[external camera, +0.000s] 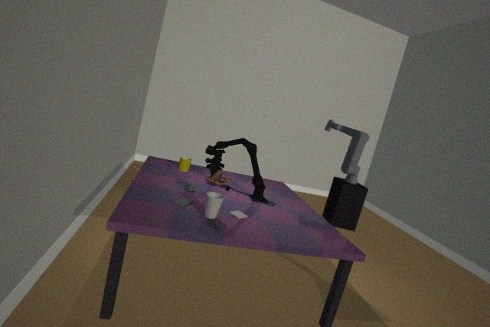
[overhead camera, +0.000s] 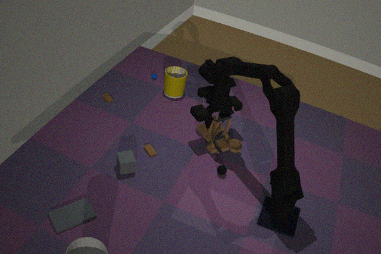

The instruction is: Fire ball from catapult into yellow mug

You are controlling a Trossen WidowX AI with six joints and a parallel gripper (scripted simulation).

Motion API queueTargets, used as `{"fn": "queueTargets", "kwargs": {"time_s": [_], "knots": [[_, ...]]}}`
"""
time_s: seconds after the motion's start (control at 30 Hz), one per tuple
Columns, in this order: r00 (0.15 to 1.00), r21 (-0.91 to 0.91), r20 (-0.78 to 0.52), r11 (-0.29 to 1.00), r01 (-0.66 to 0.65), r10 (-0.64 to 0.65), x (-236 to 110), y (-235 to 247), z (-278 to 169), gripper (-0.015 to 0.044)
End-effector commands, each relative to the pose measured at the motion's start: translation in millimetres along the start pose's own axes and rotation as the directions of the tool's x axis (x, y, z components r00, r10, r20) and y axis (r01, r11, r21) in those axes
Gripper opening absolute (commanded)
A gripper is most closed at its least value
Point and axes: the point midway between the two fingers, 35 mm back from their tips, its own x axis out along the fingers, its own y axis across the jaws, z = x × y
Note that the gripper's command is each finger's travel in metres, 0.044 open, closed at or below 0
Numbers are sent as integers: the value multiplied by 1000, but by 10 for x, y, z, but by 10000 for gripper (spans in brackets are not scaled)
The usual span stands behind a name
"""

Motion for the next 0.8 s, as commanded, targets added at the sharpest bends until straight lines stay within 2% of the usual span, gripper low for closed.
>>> {"fn": "queueTargets", "kwargs": {"time_s": [0.0, 0.27, 0.77], "knots": [[1000, 1, 3, 1000, -1, 1, 50, 0, -7, 0], [1000, 0, 4, 1000, 0, 0, 35, 0, 1, 0], [1000, 0, 4, 1000, 0, 0, 15, 0, 5, 394]]}}
